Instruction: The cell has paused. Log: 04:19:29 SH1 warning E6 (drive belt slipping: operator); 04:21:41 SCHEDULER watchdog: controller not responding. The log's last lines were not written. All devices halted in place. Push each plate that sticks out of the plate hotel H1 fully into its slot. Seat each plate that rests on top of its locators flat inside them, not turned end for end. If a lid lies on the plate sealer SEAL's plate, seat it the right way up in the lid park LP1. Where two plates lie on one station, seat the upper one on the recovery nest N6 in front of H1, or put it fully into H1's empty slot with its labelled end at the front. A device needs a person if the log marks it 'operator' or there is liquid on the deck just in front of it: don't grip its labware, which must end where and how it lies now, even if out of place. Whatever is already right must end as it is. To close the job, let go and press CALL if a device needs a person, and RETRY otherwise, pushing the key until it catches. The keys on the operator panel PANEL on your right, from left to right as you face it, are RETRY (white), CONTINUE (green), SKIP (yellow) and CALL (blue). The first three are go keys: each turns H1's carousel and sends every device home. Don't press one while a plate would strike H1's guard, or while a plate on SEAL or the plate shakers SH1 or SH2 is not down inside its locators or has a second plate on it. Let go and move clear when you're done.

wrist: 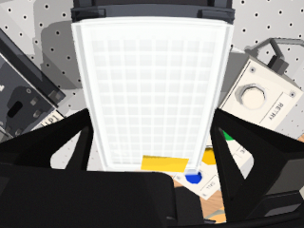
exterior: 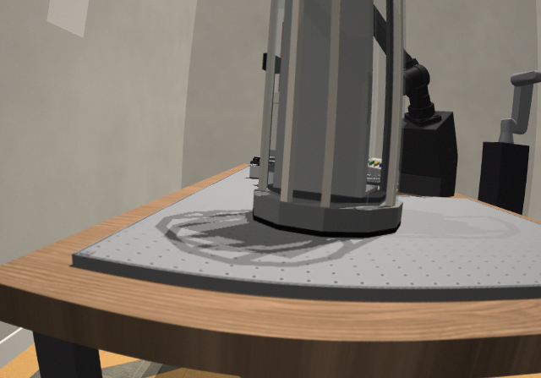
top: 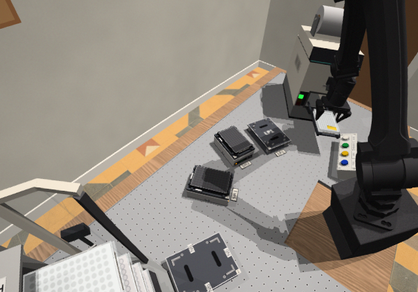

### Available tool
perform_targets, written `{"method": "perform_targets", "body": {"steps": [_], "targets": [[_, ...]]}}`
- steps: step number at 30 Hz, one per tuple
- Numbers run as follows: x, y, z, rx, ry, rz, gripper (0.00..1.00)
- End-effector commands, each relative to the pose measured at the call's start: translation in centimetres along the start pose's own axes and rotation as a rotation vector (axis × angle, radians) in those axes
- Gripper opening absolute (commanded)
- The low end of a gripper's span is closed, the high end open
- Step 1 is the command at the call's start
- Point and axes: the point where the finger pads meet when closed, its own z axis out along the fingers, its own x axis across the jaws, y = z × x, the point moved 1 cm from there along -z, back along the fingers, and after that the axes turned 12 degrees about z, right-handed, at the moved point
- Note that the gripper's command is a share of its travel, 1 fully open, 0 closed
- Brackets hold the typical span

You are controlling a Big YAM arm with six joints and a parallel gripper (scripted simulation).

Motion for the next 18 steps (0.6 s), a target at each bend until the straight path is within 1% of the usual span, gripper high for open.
{"method": "perform_targets", "body": {"steps": [1,18], "targets": [[-0.18,0.53,-1.57,-0.026,0.009,0.026,0.84],[-0.06,0.24,-1.80,-0.020,0.006,0.004,0.84]]}}
